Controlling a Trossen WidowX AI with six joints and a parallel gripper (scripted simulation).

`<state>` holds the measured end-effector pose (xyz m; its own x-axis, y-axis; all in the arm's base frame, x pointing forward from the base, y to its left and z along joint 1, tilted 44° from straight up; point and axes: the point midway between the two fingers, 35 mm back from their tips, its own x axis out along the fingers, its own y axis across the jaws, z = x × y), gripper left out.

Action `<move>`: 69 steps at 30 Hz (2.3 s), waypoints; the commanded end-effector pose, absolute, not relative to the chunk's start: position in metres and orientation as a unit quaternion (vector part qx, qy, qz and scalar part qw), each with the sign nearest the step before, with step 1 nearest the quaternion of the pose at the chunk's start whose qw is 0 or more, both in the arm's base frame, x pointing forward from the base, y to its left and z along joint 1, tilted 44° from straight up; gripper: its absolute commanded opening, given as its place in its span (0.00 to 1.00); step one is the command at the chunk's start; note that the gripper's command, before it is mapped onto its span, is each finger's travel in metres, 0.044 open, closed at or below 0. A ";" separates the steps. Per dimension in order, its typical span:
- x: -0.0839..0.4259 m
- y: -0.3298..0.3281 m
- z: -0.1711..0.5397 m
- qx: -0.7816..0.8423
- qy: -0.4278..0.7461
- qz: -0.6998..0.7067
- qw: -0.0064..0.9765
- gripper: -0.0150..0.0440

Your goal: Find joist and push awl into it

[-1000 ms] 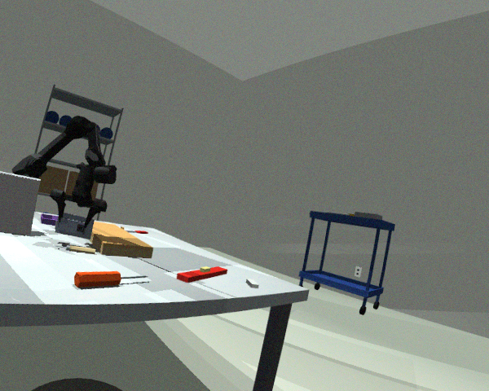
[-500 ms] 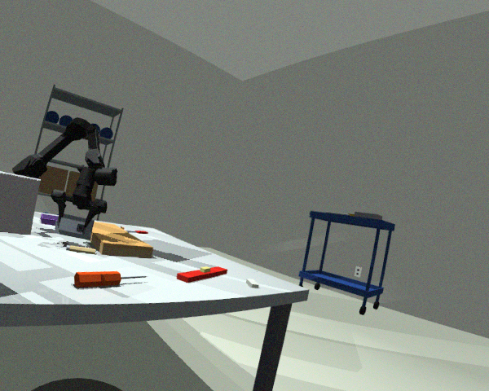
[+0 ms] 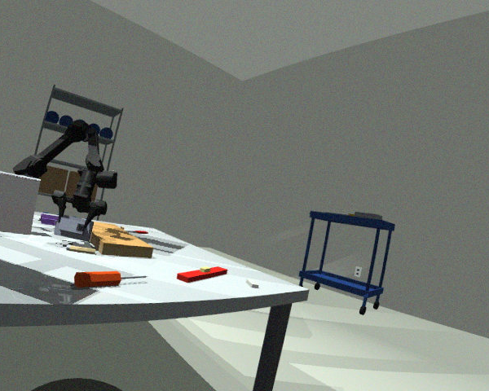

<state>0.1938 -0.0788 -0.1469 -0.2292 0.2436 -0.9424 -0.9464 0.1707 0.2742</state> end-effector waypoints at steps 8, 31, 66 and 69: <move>0.196 -0.080 -0.145 -0.343 0.570 0.540 0.515 0.25; 0.197 -0.075 -0.144 -0.385 0.610 0.510 0.468 0.25; 0.197 -0.069 -0.146 -0.433 0.657 0.468 0.402 0.25; 0.197 -0.068 -0.146 -0.438 0.661 0.464 0.394 0.25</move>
